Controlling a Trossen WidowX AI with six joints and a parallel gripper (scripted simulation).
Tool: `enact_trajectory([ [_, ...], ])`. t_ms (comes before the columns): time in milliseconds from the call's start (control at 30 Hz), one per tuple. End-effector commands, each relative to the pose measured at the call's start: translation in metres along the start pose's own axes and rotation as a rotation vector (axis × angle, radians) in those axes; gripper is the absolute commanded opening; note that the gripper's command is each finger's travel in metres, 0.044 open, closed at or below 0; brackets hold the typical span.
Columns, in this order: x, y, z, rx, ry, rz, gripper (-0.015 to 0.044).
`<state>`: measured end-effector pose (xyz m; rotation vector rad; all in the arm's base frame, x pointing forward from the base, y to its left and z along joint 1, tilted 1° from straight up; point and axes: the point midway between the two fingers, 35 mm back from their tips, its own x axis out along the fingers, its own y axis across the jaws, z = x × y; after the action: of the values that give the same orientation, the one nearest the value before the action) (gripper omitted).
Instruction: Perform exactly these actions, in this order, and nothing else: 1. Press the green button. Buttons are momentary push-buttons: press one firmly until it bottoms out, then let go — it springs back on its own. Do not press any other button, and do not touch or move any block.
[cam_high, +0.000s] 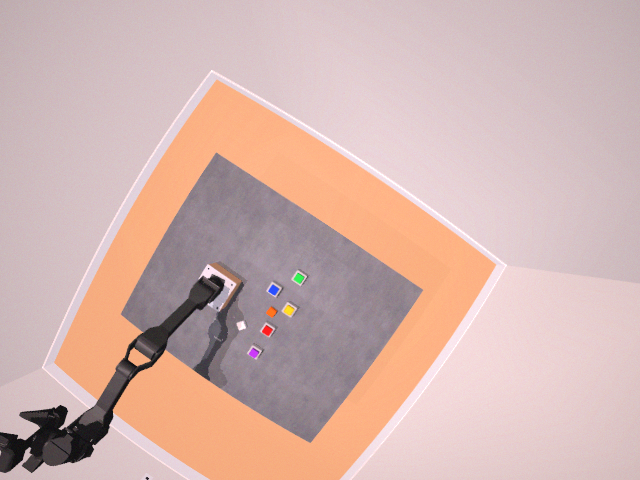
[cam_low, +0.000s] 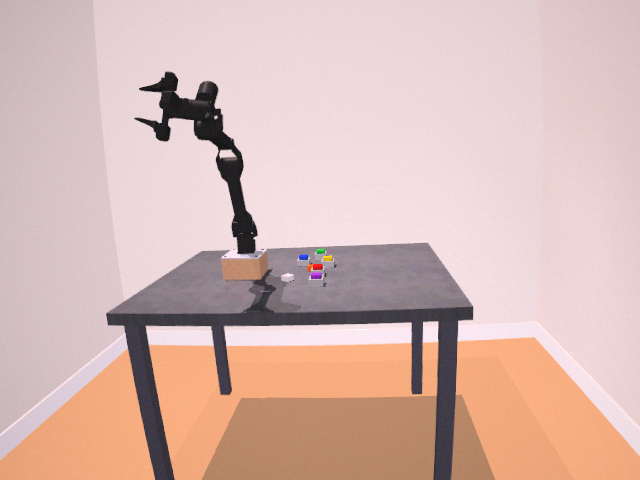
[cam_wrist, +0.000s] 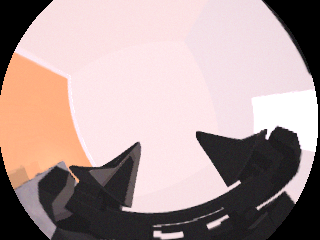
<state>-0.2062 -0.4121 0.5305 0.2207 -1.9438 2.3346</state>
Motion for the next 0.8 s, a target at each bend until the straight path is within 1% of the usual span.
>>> enact_trajectory([
  [0, -0.003, 0.000, 0.002, 0.001, -0.014, -0.002, 0.0400],
  [33, -0.014, -0.001, 0.009, 0.006, -0.055, -0.006, 0.0400],
  [133, -0.070, 0.003, 0.046, 0.057, -0.256, 0.004, 0.0400],
  [233, -0.111, 0.009, 0.067, 0.097, -0.390, 0.029, 0.0400],
  [400, -0.205, 0.021, 0.097, 0.176, -0.664, 0.113, 0.0400],
  [567, -0.302, 0.035, 0.106, 0.238, -0.918, 0.239, 0.0400],
  [767, -0.418, 0.052, 0.088, 0.279, -1.191, 0.435, 0.0400],
])
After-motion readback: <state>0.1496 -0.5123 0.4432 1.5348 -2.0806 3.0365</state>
